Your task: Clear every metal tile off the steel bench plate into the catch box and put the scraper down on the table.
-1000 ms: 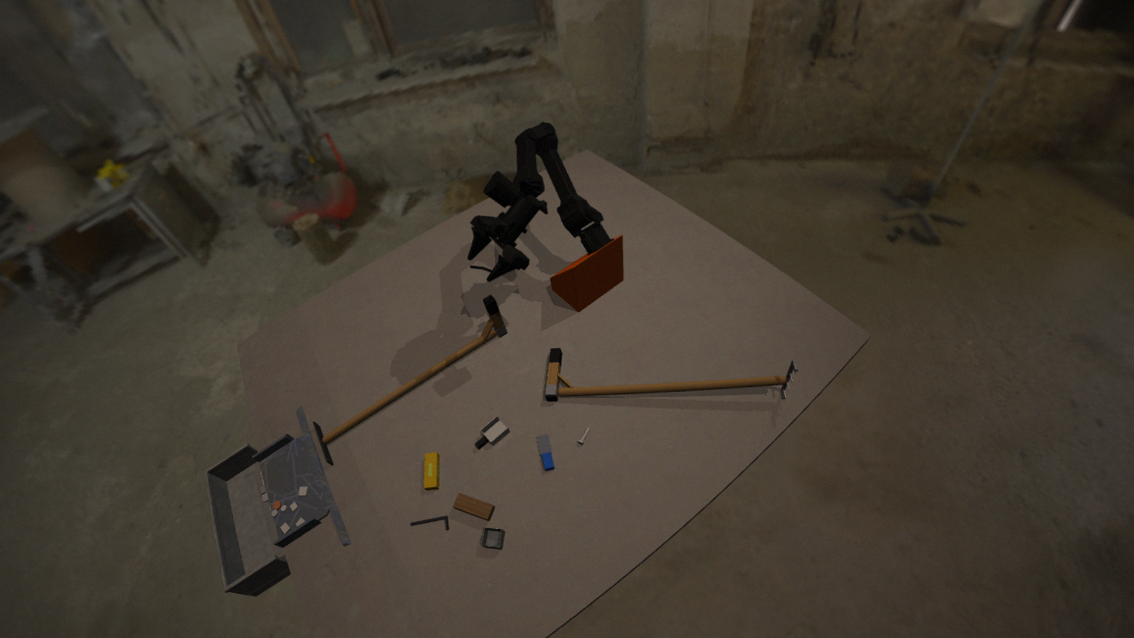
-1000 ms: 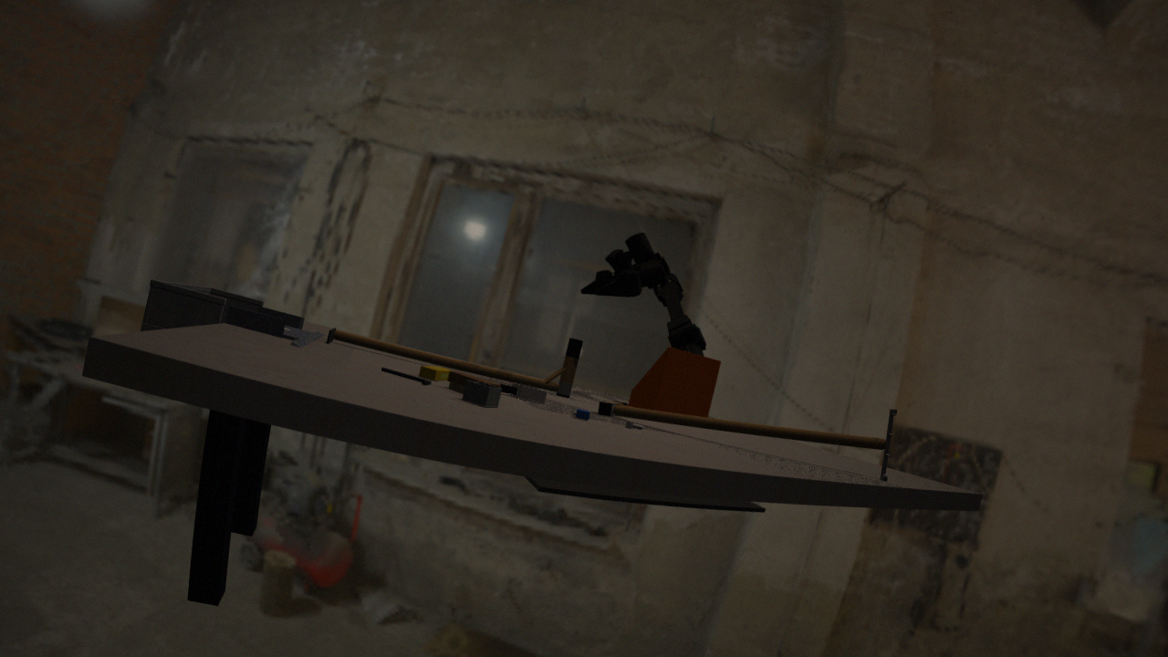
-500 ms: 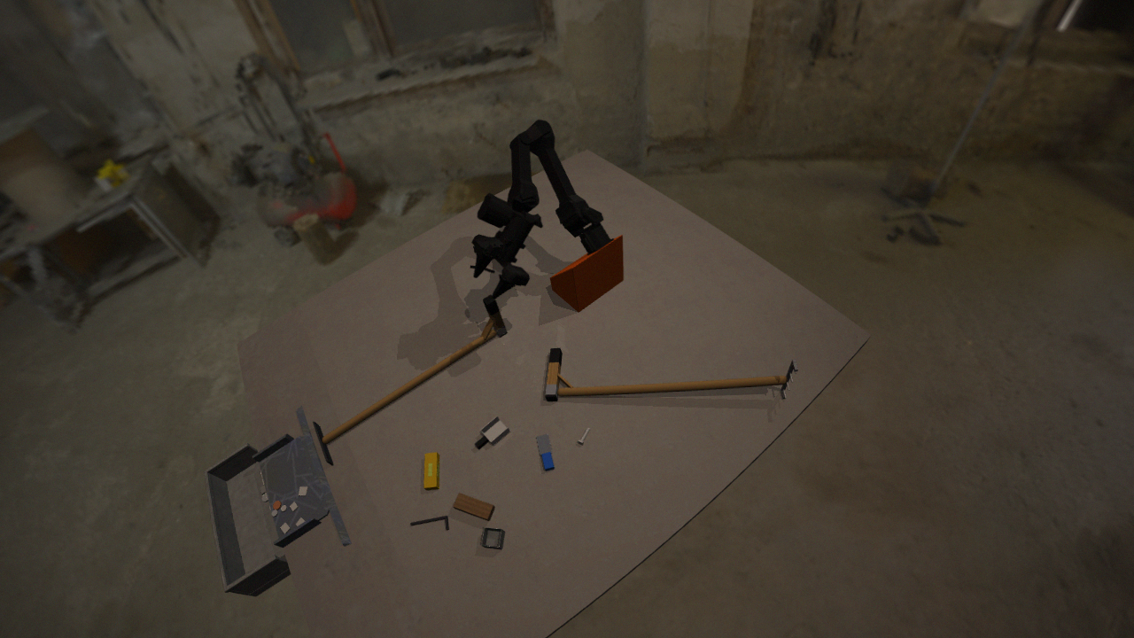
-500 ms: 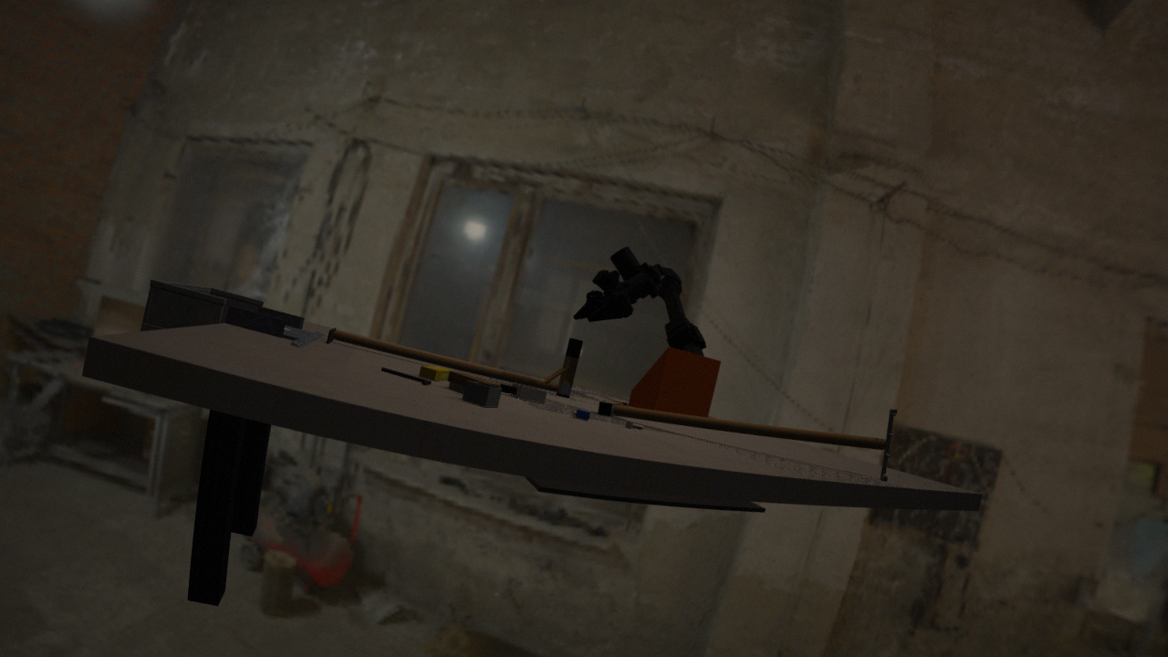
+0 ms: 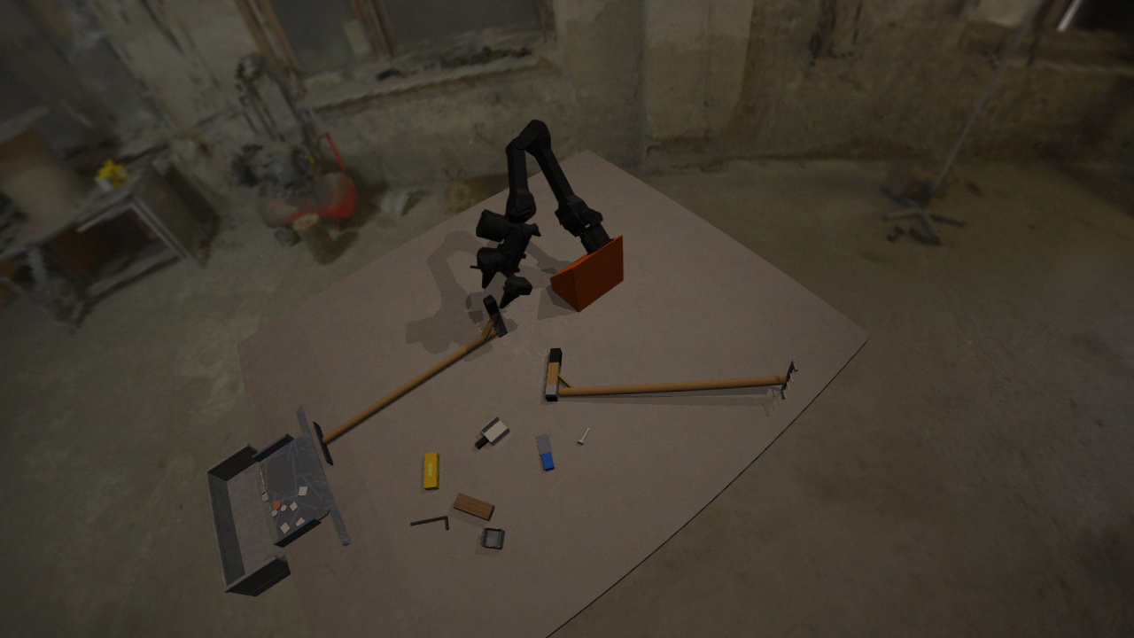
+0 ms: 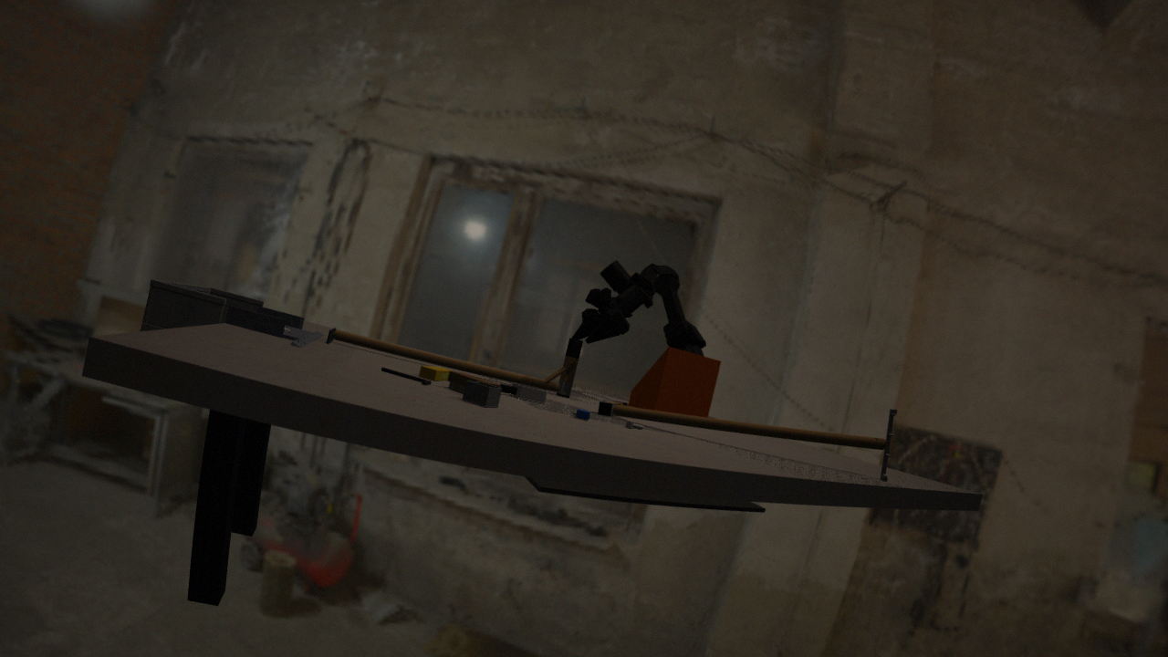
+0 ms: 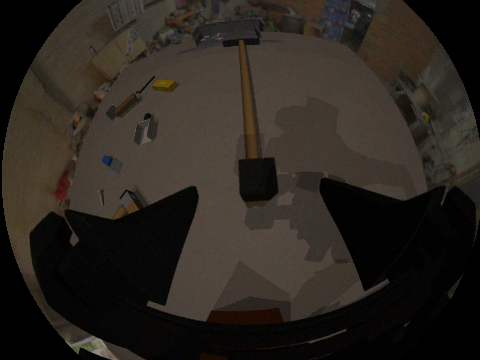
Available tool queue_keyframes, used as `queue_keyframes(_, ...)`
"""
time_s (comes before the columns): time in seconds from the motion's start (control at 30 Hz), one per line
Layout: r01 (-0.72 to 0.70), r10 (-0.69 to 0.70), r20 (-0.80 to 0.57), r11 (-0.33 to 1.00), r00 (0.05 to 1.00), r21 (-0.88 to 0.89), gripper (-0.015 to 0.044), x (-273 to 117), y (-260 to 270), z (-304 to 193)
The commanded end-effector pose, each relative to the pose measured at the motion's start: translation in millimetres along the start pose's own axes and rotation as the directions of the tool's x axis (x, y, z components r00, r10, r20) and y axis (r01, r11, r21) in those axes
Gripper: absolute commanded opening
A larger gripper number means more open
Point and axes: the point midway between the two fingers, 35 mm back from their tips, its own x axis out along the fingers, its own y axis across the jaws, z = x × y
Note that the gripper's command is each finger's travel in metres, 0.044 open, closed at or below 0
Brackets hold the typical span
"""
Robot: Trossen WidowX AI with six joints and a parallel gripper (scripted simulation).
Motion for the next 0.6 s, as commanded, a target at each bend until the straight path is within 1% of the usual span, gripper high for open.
queue_keyframes(0.0, -0.007, 0.007, -0.014, 1.000, 1.000, 0.002, 0.0440, -1, 2, -2)
queue_keyframes(0.57, -0.007, 0.007, -0.024, 1.000, 1.000, 0.004, 0.0440, -47, 1, 15)
